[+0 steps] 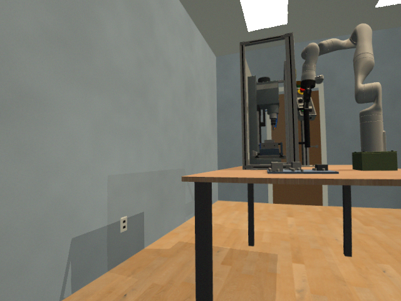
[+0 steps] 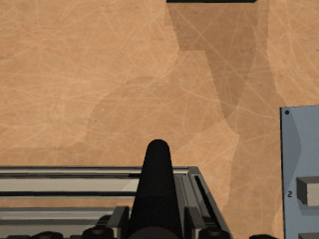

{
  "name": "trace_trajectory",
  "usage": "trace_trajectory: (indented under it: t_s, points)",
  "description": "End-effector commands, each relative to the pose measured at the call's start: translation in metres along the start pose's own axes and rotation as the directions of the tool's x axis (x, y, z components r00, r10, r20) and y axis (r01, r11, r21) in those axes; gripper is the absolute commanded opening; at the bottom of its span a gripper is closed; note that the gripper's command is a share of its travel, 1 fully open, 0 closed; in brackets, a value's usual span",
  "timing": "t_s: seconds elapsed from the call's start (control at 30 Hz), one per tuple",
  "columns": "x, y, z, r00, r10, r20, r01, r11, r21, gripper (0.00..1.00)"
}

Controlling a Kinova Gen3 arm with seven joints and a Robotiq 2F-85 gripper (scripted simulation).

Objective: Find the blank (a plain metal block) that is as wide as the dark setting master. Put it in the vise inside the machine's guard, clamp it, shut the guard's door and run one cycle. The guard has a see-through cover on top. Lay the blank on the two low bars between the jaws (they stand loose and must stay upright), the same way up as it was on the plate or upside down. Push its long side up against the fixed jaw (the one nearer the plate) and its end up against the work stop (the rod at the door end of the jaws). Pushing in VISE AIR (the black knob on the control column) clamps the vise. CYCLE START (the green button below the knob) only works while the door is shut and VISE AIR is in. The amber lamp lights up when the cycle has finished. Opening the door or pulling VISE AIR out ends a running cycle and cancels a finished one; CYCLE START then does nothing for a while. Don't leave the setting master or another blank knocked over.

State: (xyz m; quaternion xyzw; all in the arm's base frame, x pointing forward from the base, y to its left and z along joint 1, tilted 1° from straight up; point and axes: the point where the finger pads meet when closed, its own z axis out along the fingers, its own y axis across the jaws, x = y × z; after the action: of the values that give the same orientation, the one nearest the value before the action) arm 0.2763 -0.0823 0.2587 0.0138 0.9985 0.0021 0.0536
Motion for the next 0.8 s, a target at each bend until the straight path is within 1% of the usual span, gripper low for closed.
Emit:
trace_trajectory:
  t_s: [0.0,0.13,0.53,0.57,0.77]
  points:
    - [-0.0001,0.0014,0.0001,1.0,-0.001,0.0,0.001,1.0,-0.002,0.39]
    - [0.0008,0.0062,0.0011,1.0,-0.003,-0.001,0.003,1.0,-0.007,0.39]
    - [0.0008,0.0062,0.0011,1.0,-0.003,-0.001,0.003,1.0,-0.007,0.39]
    - [-0.0001,0.0017,0.0001,1.0,-0.001,0.0,0.001,1.0,-0.002,0.39]
    - [0.0008,0.0072,0.0011,1.0,-0.003,-0.001,0.003,1.0,-0.007,0.39]
